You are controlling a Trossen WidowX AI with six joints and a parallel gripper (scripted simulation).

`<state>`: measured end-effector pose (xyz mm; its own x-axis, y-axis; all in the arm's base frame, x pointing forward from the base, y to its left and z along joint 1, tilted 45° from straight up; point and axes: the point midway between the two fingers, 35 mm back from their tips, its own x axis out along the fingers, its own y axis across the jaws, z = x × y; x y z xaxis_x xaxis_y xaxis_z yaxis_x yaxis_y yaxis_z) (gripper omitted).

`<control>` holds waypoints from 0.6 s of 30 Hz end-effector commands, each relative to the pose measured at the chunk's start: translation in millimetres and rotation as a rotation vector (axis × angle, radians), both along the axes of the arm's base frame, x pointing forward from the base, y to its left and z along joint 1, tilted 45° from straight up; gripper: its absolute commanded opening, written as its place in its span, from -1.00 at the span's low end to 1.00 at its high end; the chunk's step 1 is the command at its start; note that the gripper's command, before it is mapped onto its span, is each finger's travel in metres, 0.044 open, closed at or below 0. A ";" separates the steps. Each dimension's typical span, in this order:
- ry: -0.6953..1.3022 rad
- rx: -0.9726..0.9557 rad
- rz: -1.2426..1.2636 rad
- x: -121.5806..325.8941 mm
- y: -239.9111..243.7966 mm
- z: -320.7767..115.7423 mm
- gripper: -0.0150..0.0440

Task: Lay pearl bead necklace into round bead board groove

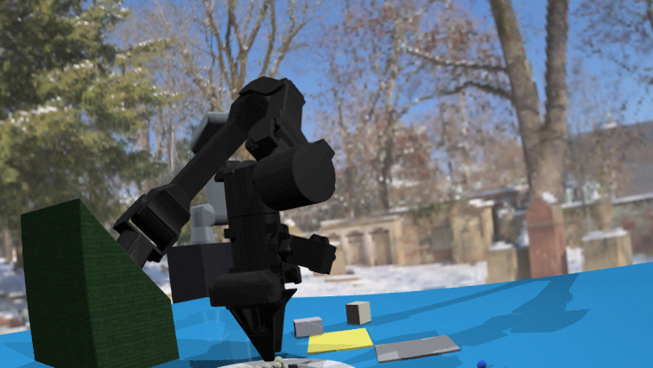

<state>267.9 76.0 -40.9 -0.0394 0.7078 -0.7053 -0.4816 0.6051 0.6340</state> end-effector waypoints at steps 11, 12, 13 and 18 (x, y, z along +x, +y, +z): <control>0.952 -0.071 -0.934 -7.7 -57.2 -25.2 -0.08; 0.952 -0.071 -0.934 -7.7 -57.2 -25.2 -0.08; 0.952 -0.071 -0.934 -7.7 -57.2 -25.2 -0.08; 0.952 -0.071 -0.934 -7.7 -57.2 -25.2 -0.08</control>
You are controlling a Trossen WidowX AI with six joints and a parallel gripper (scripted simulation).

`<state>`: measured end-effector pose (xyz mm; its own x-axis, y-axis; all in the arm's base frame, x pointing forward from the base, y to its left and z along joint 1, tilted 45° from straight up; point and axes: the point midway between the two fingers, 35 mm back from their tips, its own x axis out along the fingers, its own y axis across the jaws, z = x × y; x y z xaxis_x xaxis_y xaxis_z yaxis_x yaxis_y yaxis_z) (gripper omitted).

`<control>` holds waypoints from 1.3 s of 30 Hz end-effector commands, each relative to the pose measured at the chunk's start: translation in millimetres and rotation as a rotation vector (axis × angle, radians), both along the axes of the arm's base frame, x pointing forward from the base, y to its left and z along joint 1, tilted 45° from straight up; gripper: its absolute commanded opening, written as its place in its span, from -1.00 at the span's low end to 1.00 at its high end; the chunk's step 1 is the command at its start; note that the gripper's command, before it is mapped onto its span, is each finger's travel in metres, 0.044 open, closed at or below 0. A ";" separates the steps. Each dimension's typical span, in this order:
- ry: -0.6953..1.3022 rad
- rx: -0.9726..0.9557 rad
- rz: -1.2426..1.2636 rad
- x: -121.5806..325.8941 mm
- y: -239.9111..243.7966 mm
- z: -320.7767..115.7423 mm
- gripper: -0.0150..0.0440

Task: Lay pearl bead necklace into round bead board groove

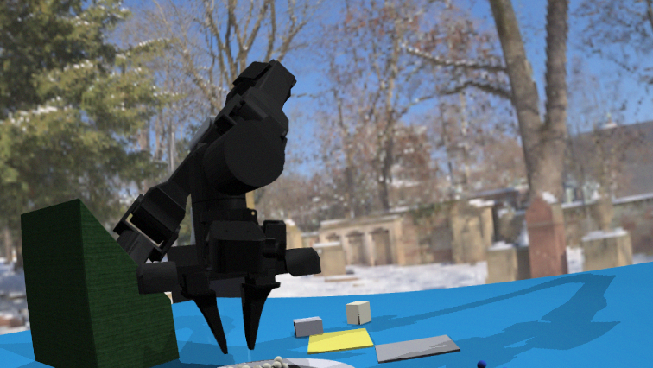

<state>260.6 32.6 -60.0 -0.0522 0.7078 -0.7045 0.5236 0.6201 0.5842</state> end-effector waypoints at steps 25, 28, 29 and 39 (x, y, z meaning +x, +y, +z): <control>0.189 -0.025 -0.190 1.5 -4.0 -15.6 -0.08; 0.191 -0.024 -0.191 0.9 -0.6 -19.1 -0.08; 0.192 -0.024 -0.191 0.7 0.6 -20.3 -0.08; 0.200 -0.022 -0.194 -2.2 12.1 -31.6 -0.08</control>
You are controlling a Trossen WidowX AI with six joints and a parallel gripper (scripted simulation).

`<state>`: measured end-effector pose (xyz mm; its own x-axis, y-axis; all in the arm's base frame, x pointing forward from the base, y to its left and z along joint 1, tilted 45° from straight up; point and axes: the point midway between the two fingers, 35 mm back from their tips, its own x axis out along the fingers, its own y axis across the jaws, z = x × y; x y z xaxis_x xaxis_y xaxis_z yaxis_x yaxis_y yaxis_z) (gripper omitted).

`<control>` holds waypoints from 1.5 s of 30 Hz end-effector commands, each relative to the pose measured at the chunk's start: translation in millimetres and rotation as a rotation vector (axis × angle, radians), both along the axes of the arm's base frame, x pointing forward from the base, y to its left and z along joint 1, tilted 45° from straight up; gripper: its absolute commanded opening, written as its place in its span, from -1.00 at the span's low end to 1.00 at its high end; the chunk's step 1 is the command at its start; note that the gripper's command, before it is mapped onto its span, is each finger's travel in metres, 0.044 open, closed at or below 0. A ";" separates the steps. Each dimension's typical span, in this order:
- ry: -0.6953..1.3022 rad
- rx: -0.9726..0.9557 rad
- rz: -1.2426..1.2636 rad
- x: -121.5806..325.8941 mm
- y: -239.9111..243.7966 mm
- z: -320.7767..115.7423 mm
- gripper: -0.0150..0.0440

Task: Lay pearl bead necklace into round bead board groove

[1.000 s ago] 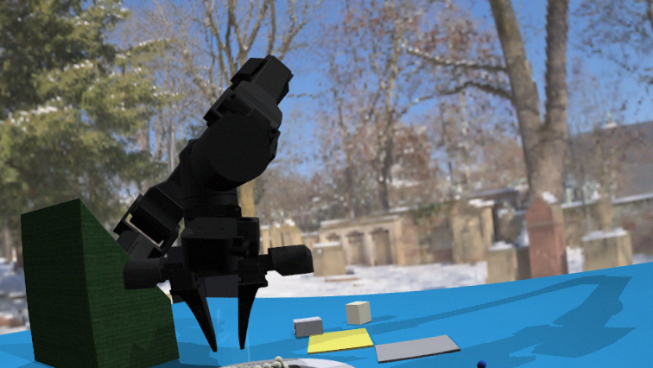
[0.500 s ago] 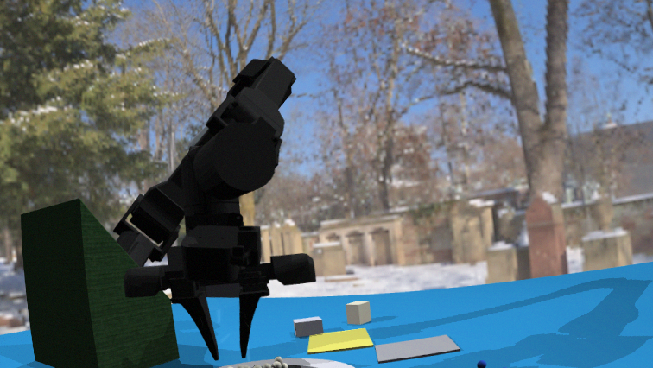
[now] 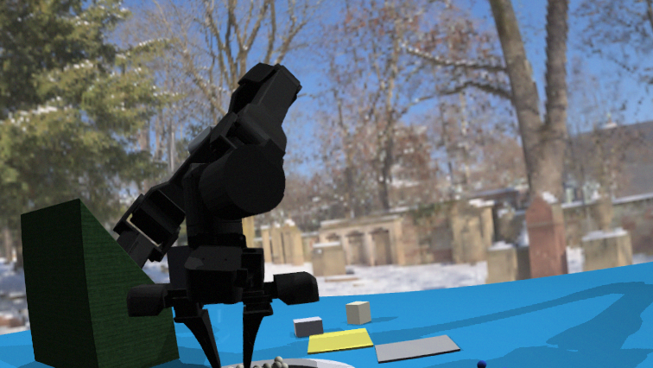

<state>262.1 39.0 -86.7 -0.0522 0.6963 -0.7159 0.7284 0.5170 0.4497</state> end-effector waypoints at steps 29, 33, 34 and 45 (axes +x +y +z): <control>0.003 0.001 0.000 -1.3 4.3 -4.2 -0.49; 0.003 0.001 0.000 -1.3 4.3 -4.2 -0.49; 0.003 0.001 0.000 -1.3 4.3 -4.2 -0.49; 0.014 0.009 -0.007 -4.1 0.3 0.0 -0.49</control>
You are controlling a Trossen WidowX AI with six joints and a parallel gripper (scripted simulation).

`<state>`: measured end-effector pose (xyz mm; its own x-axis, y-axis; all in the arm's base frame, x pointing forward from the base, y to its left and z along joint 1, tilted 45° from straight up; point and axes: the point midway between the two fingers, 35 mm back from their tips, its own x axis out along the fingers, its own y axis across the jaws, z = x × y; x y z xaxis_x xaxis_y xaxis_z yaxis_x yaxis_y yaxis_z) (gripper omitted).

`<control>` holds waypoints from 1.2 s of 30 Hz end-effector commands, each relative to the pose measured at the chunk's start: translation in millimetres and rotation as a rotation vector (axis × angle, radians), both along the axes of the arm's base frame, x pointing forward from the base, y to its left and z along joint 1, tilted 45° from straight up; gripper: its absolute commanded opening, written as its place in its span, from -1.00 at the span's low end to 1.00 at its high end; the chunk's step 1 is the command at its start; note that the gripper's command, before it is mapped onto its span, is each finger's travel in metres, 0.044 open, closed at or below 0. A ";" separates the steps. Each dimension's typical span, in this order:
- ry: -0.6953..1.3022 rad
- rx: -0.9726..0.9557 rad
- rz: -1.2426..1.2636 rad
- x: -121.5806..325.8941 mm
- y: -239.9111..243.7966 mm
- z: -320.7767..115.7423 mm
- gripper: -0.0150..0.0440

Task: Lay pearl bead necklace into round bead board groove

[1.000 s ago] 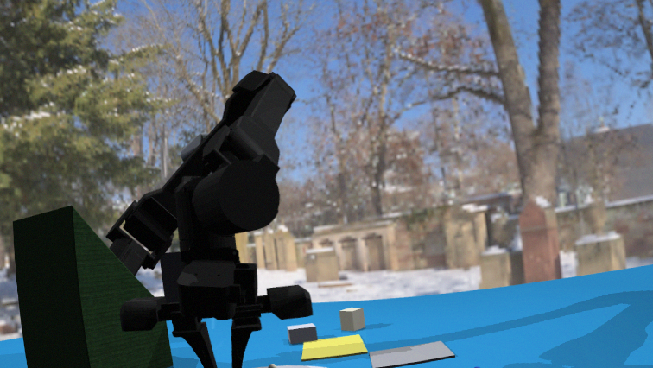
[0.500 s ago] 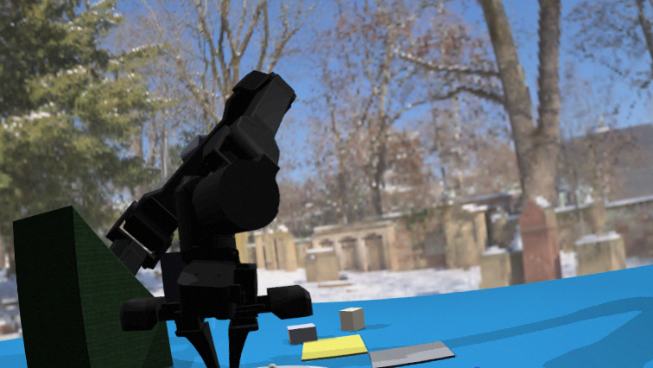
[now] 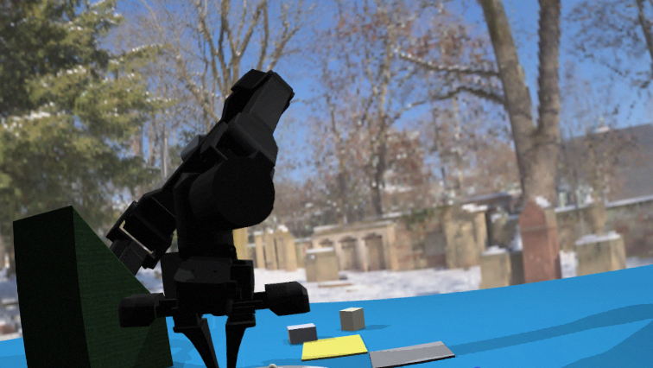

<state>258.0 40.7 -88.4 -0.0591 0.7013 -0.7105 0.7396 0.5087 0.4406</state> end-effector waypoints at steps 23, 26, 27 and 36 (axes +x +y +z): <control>-0.002 0.001 0.000 -22.1 -18.9 -15.1 -0.49; -0.002 0.001 0.000 -22.4 -15.7 -18.3 -0.49; -0.002 0.001 0.000 -22.5 -14.5 -19.5 -0.49; -0.011 0.001 0.002 -20.0 -16.5 -16.9 0.13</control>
